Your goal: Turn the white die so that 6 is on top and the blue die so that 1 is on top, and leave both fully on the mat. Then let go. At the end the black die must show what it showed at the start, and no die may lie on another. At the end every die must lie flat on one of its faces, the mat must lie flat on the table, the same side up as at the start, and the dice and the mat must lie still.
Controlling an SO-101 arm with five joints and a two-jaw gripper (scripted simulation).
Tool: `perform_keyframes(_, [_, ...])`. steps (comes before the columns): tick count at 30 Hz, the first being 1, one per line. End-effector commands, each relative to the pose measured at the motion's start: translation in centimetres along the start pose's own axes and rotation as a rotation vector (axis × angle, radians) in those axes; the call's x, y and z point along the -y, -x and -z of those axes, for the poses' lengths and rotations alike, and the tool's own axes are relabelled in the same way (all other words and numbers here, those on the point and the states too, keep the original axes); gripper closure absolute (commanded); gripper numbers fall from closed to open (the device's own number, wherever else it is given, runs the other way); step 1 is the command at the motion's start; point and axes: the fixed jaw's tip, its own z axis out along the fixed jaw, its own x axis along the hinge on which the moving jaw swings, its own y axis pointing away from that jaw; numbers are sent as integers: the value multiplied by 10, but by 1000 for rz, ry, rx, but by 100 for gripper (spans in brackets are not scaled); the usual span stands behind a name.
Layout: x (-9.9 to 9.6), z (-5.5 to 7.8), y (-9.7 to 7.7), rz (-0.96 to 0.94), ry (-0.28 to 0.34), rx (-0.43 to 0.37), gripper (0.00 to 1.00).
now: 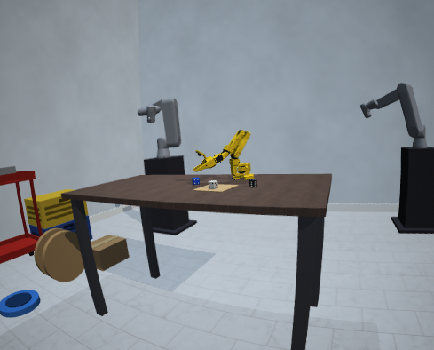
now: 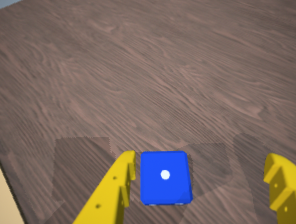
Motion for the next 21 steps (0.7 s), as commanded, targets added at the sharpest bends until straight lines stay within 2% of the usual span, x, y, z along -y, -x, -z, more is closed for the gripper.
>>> perform_keyframes(1, [2,-1,12,2,-9,48,64])
perform_keyframes(10, [2,0,18,2,-9,77,64])
perform_keyframes(14, [2,5,33,3,-9,153,64])
perform_keyframes(19, [2,15,61,3,-8,298,65])
perform_keyframes(21, [2,15,61,3,-8,298,65])
